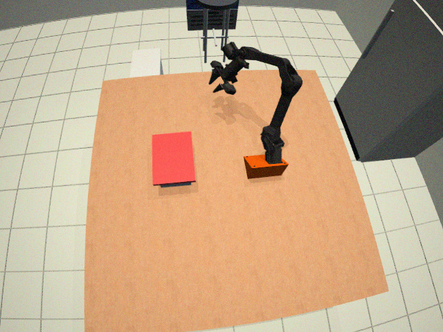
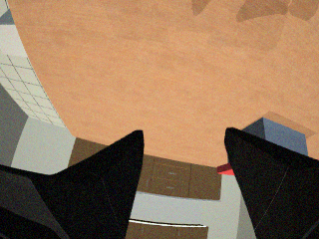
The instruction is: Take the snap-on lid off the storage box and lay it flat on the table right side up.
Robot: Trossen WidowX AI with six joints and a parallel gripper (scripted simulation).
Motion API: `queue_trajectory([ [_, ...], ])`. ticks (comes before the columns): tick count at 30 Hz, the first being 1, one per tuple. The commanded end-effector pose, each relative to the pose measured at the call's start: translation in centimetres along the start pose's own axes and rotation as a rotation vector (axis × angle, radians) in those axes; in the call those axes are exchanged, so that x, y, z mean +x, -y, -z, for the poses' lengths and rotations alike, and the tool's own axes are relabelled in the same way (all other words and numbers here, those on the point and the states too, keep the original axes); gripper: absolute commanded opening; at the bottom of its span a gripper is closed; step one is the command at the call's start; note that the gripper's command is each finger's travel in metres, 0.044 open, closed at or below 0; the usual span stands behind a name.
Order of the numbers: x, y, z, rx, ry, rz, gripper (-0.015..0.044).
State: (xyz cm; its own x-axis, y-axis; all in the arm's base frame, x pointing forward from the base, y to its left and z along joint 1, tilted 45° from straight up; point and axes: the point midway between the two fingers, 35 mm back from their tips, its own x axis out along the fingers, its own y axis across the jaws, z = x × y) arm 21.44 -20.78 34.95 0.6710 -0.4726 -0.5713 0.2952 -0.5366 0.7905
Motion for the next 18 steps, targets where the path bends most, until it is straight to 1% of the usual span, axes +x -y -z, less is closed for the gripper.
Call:
queue_trajectory([
  [1, 1.9, 1.4, 2.0, -0.098, 0.000, 0.021, 0.0235],
  [8, 5.8, 6.4, 7.4, -0.343, -0.010, 0.069, 0.0235],
  [11, 6.5, 7.7, 8.6, -0.401, -0.010, 0.076, 0.0235],
  [14, 7.4, 10.7, 11.0, -0.522, -0.011, 0.081, 0.0235],
  [18, 7.9, 14.9, 13.9, -0.689, -0.012, 0.067, 0.0235],
])
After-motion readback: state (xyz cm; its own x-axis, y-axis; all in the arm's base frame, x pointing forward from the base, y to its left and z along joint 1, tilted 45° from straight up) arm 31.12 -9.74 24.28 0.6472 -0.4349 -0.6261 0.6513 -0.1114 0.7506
